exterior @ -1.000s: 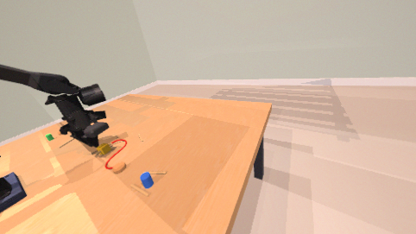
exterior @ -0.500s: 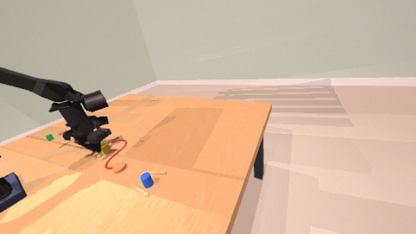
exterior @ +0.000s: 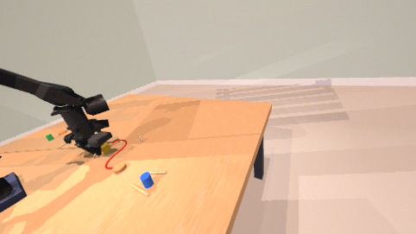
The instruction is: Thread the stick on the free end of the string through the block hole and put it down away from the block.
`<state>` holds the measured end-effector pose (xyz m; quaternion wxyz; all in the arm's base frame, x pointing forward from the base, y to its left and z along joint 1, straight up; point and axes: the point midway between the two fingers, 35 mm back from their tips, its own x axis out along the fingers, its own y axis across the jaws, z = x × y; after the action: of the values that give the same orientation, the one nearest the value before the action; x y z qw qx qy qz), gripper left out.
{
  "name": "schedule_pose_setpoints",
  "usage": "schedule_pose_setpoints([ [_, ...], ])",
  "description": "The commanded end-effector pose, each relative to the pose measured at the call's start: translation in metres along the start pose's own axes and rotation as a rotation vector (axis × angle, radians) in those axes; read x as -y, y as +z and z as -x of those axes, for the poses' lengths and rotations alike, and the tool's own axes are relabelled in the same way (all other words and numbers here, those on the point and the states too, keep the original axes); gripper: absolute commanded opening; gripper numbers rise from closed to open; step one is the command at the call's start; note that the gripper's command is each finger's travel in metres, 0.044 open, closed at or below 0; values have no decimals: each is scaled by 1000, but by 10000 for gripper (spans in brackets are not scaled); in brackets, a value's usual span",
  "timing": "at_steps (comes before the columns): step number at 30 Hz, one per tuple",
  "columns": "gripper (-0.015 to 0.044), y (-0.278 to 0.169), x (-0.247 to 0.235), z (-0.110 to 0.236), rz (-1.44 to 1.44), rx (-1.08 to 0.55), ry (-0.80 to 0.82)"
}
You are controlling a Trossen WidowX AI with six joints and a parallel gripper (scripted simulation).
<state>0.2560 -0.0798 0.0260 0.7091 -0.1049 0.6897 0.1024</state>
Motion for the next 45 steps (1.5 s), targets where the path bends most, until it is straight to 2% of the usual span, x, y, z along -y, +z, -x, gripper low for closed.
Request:
schedule_pose_setpoints([
  [1,45,0,0,0,0,1,0],
  [3,0,0,0,0,0,1,0],
  [26,0,-1,0,-1,-9,28,-6],
  [45,0,-28,-1,-1,-10,25,-7],
])
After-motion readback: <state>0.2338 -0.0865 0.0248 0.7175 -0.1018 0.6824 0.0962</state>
